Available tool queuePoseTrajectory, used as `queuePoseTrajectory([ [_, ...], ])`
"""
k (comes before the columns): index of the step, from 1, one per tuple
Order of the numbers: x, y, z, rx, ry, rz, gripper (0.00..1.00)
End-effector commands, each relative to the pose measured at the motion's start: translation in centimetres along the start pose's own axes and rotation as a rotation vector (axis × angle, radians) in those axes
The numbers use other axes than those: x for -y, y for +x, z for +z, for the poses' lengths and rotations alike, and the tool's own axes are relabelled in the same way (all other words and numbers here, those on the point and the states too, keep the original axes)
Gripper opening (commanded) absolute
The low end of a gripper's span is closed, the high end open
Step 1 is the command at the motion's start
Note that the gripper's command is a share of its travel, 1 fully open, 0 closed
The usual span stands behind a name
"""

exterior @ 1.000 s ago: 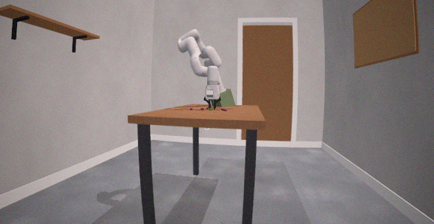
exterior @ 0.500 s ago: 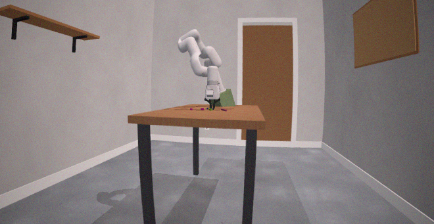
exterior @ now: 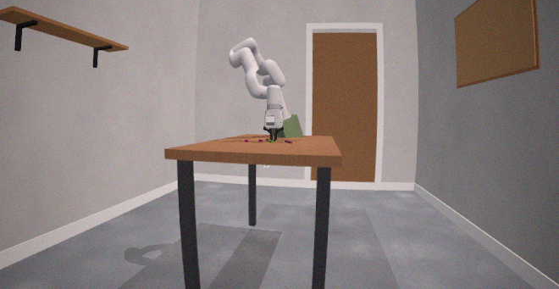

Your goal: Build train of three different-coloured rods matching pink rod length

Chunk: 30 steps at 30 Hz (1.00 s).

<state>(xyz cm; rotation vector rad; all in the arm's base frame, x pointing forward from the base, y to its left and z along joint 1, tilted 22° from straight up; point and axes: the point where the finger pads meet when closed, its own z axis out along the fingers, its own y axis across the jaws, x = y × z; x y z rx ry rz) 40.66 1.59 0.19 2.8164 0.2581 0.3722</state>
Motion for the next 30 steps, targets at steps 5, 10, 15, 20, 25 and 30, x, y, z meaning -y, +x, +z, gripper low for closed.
queuePoseTrajectory([
  [5, 0.0, 0.1, -0.1, -0.003, 0.0, -0.001, 0.04],
  [10, 0.0, 0.1, -0.1, -0.003, 0.0, -0.001, 0.04],
  [15, 0.0, 0.1, -0.5, -0.003, 0.0, -0.001, 0.04],
  [20, 0.0, 0.1, -1.2, -0.003, 0.0, -0.001, 0.04],
  [25, 0.0, 0.1, -2.3, -0.003, 0.0, -0.001, 0.04],
  [30, 0.0, 0.1, -3.9, -0.003, 0.0, -0.001, 0.04],
])
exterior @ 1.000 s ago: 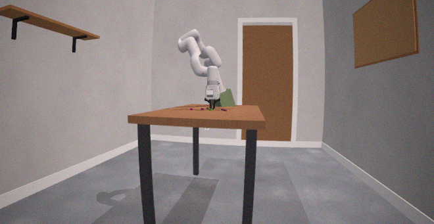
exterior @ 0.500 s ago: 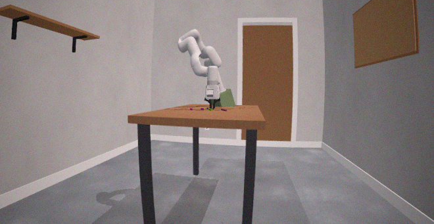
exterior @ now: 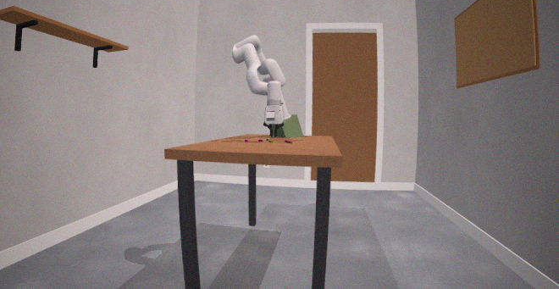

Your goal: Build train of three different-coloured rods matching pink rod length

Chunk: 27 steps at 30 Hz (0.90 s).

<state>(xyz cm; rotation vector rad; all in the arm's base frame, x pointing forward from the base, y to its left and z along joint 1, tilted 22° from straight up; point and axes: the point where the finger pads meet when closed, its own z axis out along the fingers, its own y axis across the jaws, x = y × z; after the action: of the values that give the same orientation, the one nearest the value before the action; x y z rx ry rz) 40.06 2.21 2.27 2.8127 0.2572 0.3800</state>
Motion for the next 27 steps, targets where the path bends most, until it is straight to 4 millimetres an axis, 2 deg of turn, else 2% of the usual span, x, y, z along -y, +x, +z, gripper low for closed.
queuePoseTrajectory([
  [1, 0.0, 0.1, -2.0, 0.003, 0.003, -0.002, 0.04],
  [20, 0.0, 0.1, -6.9, 0.003, 0.003, -0.002, 0.04],
  [27, 0.0, 0.1, -7.6, 0.003, 0.003, -0.002, 0.04],
])
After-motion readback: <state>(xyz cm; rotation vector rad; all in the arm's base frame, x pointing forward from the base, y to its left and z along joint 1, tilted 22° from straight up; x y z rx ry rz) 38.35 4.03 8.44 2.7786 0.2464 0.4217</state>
